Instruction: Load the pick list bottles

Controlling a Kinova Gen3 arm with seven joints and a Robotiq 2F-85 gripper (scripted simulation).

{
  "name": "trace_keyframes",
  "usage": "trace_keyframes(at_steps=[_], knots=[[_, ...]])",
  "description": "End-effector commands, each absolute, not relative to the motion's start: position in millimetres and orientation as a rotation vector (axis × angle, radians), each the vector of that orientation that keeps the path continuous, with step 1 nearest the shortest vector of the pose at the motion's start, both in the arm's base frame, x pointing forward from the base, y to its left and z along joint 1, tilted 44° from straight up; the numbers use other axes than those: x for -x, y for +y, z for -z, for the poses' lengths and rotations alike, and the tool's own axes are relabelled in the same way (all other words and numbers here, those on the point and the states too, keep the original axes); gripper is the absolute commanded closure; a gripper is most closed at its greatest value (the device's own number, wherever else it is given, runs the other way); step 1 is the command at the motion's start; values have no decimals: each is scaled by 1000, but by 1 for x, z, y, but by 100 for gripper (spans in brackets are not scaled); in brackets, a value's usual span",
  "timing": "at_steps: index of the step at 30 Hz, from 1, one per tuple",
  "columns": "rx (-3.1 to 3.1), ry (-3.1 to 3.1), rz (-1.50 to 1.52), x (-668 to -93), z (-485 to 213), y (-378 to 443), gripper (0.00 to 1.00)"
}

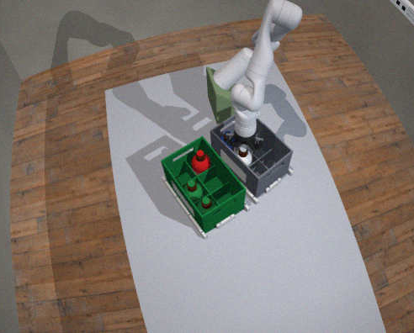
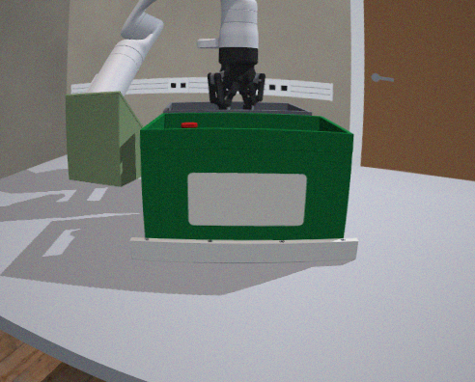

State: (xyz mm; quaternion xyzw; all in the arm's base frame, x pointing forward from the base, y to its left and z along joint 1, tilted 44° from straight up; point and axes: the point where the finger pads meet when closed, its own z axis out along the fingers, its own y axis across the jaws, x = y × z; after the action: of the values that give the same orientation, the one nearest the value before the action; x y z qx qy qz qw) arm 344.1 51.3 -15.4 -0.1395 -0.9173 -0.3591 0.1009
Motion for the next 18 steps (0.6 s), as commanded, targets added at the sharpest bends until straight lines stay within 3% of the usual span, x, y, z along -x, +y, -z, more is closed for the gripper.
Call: trace_keyframes(at_steps=[1, 18], knots=[[413, -2712, 1061, -345, 15, 51, 33], [413, -2712, 1061, -345, 8, 43, 33]])
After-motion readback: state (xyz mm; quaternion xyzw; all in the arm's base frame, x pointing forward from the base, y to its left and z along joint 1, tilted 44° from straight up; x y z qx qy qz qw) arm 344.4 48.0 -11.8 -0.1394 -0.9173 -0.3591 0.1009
